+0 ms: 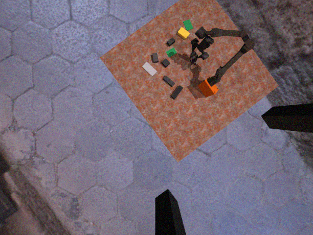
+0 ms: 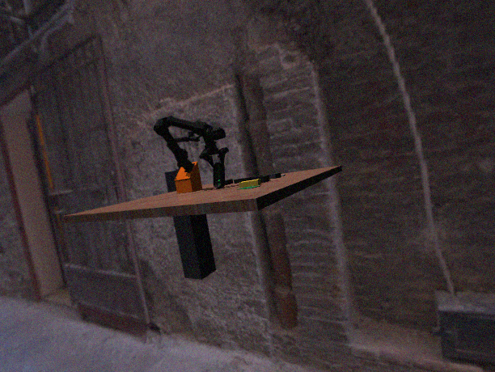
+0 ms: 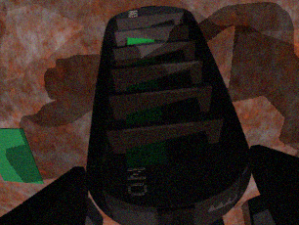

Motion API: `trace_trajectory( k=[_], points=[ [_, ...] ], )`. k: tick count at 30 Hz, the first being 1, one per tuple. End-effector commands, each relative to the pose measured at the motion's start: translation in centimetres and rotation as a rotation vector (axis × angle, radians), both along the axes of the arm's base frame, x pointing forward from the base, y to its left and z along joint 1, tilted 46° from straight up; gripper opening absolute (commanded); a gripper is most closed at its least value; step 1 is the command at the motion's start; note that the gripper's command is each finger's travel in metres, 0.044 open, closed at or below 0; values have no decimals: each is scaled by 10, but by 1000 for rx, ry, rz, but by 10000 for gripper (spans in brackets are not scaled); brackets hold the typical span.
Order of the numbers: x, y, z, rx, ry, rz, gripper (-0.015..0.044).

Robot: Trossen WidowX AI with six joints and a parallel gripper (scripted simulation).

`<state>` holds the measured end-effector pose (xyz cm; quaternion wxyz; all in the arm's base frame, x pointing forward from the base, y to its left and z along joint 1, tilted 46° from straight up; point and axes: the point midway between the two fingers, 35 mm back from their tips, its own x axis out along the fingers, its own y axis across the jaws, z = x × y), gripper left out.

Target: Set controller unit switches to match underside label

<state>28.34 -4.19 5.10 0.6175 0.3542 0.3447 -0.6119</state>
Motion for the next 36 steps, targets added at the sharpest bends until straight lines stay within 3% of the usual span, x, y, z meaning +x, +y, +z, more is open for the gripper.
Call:
trace_trajectory(
  k=[1,36],
  points=[
    [-1,-9,3,-32,4,-8,338],
    [0,-21,23,-103,4,-9,337]
  ],
)
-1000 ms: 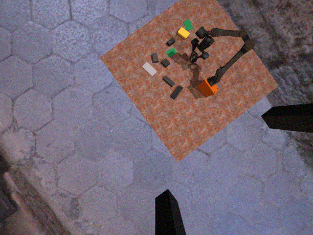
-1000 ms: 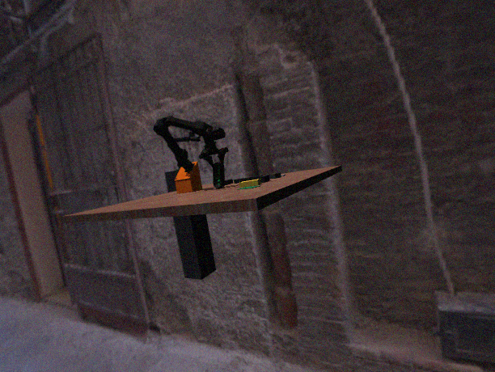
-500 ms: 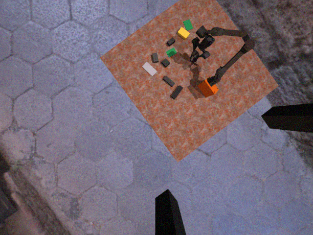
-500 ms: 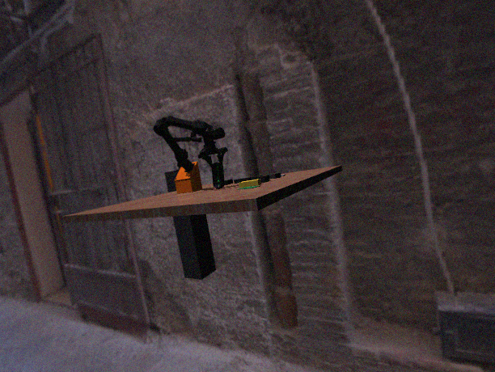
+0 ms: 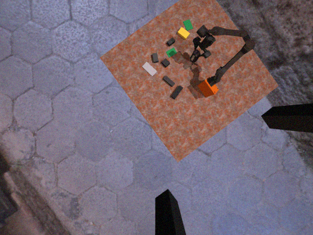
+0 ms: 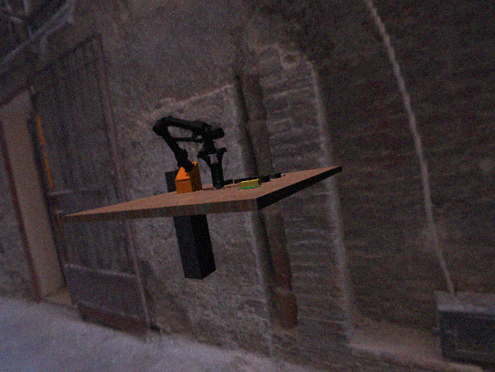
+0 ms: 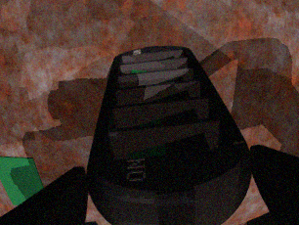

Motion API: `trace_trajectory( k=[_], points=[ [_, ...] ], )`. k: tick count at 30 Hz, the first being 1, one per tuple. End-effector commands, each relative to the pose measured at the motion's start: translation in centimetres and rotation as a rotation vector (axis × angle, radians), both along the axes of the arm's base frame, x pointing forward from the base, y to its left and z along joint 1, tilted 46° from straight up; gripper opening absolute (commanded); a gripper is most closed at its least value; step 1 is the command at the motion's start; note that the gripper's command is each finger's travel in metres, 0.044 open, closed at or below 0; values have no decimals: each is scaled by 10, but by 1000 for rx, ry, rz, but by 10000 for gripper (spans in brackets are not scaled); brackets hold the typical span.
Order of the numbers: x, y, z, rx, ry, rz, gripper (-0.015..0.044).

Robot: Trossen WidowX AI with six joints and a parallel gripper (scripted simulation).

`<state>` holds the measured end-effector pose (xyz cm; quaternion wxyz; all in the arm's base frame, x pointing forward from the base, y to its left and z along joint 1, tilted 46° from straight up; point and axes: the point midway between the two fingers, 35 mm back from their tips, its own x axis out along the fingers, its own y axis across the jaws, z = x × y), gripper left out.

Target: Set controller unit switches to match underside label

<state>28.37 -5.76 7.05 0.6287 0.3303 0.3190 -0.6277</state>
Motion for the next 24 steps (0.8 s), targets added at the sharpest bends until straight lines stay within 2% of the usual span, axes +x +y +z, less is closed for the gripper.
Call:
trace_trajectory(
  k=[1,24],
  points=[
    [0,-6,4,-26,3,-1,337],
    [-1,-20,15,-78,4,-2,338]
  ],
)
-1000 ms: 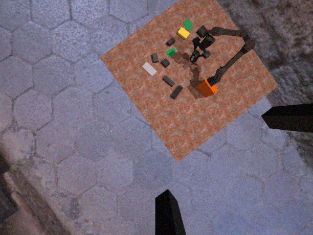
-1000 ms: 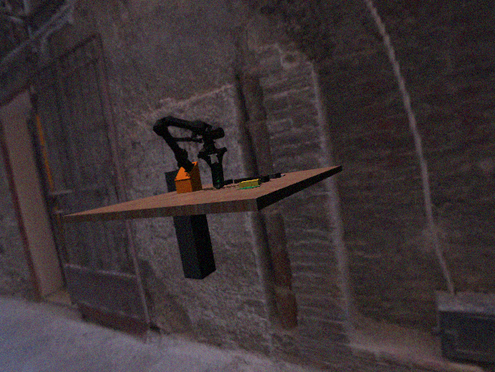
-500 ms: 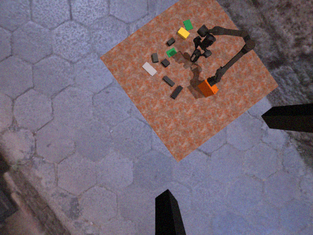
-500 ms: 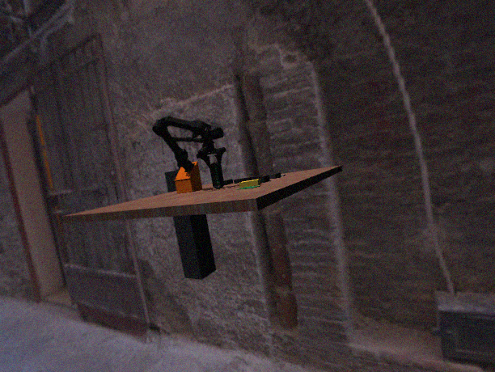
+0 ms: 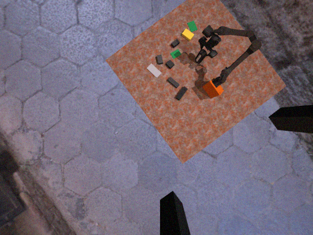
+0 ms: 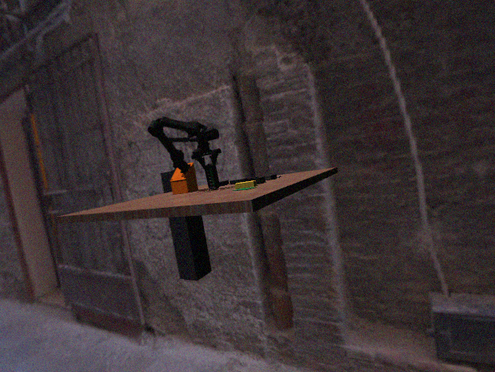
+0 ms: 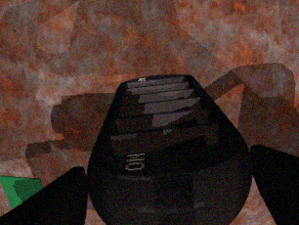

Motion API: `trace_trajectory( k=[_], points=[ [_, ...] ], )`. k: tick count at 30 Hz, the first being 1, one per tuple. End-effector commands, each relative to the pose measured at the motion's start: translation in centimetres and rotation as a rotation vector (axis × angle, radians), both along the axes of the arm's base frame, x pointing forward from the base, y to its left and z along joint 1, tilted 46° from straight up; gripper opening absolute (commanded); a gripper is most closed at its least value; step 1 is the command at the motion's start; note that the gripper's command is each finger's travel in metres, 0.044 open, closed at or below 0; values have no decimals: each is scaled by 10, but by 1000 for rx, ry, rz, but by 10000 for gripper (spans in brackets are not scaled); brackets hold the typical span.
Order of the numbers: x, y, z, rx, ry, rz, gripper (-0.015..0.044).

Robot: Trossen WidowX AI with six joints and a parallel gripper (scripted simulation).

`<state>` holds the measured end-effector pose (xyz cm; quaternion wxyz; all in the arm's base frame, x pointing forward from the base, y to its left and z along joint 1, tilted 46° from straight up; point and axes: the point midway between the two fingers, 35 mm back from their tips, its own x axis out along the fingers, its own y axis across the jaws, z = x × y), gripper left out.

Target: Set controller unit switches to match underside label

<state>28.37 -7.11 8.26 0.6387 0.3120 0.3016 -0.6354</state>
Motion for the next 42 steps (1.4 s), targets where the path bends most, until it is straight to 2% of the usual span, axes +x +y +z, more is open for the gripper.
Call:
trace_trajectory(
  k=[1,42],
  points=[
    [-1,-7,3,-24,4,-5,338],
    [-1,-34,18,-120,4,-6,338]
  ],
)
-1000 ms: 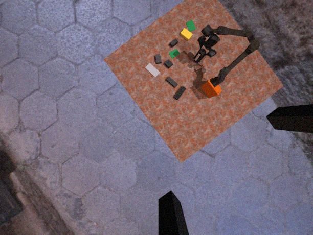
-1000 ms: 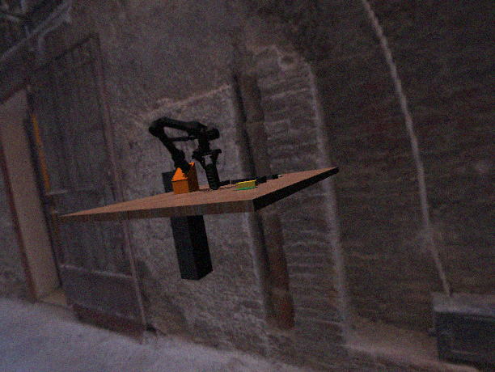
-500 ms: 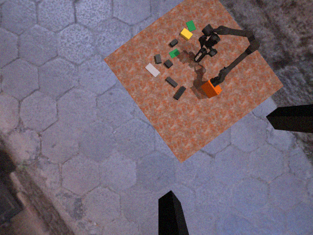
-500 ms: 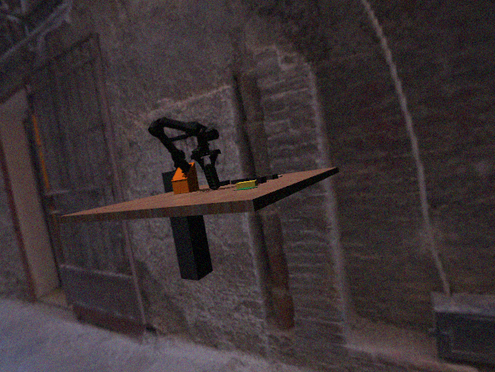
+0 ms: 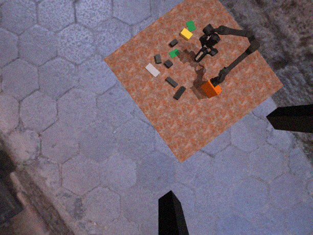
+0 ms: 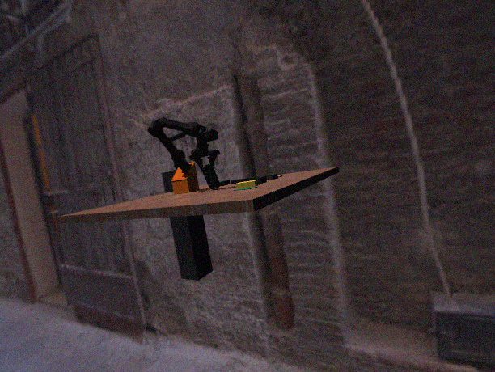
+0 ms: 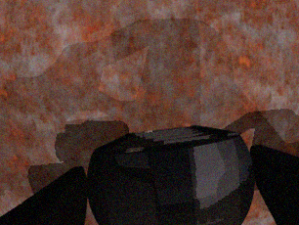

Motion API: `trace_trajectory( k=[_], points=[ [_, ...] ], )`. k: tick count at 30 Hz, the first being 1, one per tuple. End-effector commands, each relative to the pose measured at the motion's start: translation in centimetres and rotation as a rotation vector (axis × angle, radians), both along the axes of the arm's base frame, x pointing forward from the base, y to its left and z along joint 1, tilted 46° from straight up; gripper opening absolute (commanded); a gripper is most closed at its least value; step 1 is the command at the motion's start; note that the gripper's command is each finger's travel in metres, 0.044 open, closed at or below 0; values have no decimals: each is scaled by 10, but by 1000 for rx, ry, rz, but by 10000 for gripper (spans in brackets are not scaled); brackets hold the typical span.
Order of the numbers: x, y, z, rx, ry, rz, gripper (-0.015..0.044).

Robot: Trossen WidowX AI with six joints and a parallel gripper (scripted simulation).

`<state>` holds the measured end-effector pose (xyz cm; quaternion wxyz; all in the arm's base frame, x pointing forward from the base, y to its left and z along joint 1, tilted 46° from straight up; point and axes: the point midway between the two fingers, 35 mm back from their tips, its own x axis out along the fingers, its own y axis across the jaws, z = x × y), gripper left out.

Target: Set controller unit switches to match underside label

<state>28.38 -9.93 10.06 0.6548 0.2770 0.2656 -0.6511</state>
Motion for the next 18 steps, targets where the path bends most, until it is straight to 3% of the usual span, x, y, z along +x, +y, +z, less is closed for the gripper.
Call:
trace_trajectory(
  k=[1,18],
  points=[
    [-1,-6,1,-11,5,-6,338],
    [-1,-19,6,-12,5,-6,337]
  ],
)
